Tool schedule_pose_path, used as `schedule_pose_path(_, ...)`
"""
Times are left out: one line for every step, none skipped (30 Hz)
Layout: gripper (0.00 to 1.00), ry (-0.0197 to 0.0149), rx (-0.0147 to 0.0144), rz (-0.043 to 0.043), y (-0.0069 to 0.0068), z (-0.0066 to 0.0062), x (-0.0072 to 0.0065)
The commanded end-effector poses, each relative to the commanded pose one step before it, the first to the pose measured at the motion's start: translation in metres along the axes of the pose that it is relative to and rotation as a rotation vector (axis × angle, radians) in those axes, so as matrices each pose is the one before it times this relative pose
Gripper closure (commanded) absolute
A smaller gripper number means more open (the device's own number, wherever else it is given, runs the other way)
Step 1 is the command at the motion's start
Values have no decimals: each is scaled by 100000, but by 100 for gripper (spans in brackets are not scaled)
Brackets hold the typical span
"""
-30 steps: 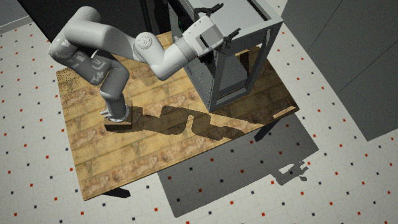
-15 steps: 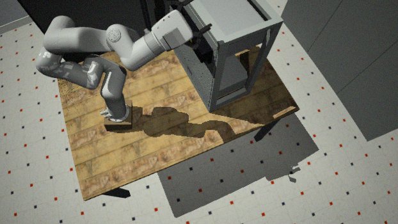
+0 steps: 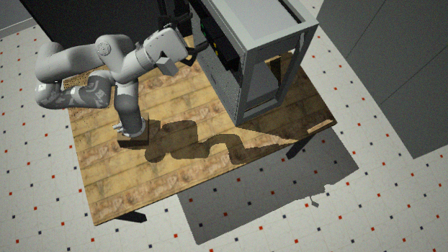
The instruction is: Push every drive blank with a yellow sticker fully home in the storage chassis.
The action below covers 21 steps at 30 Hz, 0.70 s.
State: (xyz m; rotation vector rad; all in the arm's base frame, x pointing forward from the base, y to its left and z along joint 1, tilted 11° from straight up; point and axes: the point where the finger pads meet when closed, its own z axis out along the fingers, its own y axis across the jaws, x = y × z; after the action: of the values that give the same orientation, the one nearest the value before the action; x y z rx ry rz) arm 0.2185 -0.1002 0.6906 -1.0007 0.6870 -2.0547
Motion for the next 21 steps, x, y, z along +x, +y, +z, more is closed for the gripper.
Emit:
schedule_pose_path(0,1240,-9487,11173,992,-4450,-1411)
schedule_pose_path(0,-615,-1247,2365,474,-728,-288)
schedule_pose_path(0,0,0,0,0,0,0)
schedule_pose_path(0,0,0,0,0,0,0)
schedule_pose_path(0,0,0,0,0,0,0)
schedule_pose_path(0,-708,-1245,2300,494,-701,-300)
schedule_pose_path(0,-792,-1239,2230,511,-673,-309)
schedule_pose_path(0,-867,-1230,2156,525,-644,-317)
schedule_pose_path(0,-933,-1218,2079,535,-616,-323)
schedule_pose_path(0,-991,-1203,2000,542,-587,-327)
schedule_pose_path(0,0,0,0,0,0,0)
schedule_pose_path(0,-1039,-1185,1918,545,-558,-330)
schedule_pose_path(0,-1080,-1164,1835,546,-529,-331)
schedule_pose_path(0,-1112,-1141,1751,544,-501,-330)
schedule_pose_path(0,-1136,-1115,1666,540,-474,-328)
schedule_pose_path(0,-1151,-1087,1582,533,-447,-325)
schedule_pose_path(0,-1160,-1056,1498,524,-420,-320)
schedule_pose_path(0,-1161,-1024,1415,514,-395,-314)
schedule_pose_path(0,-1155,-990,1333,501,-370,-308)
schedule_pose_path(0,-1143,-954,1253,486,-346,-300)
schedule_pose_path(0,0,0,0,0,0,0)
